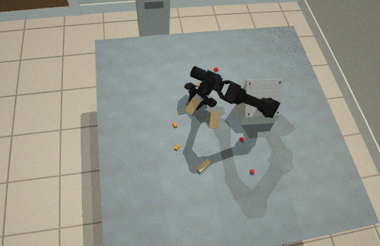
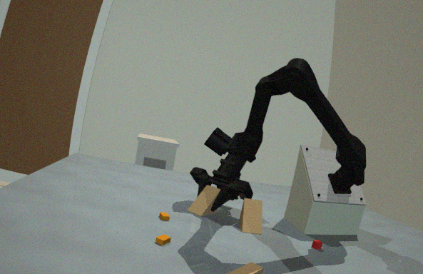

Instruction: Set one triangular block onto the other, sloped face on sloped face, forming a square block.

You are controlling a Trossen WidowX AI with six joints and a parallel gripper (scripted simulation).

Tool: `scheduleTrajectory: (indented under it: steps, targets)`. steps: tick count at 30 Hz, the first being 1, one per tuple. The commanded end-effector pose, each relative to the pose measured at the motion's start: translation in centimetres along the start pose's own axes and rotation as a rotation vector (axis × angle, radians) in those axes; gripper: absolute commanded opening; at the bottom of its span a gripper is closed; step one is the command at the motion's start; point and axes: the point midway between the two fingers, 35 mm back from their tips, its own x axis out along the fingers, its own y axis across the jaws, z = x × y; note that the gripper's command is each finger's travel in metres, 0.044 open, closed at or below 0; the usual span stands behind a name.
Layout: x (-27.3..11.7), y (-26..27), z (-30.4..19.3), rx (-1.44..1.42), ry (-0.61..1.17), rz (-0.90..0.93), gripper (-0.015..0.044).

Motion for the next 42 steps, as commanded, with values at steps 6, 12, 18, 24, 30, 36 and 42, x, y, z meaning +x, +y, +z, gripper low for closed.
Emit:
scheduleTrajectory:
  steps: [6,12,18,24,30,36,42]
  targets:
    - [-0.1,0.2,-0.2,-0.010,0.004,0.003,0.0000]
    - [-0.1,0.2,-0.2,-0.010,0.004,0.003,0.0000]
    - [-0.1,0.2,-0.2,-0.010,0.004,0.003,0.0000]
    - [-0.1,0.2,-0.2,-0.010,0.004,0.003,0.0000]
    - [-0.1,0.2,-0.2,-0.010,0.004,0.003,0.0000]
    - [-0.1,0.1,-0.2,0.001,-0.034,0.003,0.0000]
    - [-0.3,0.2,-1.5,0.001,-0.205,0.005,0.0000]
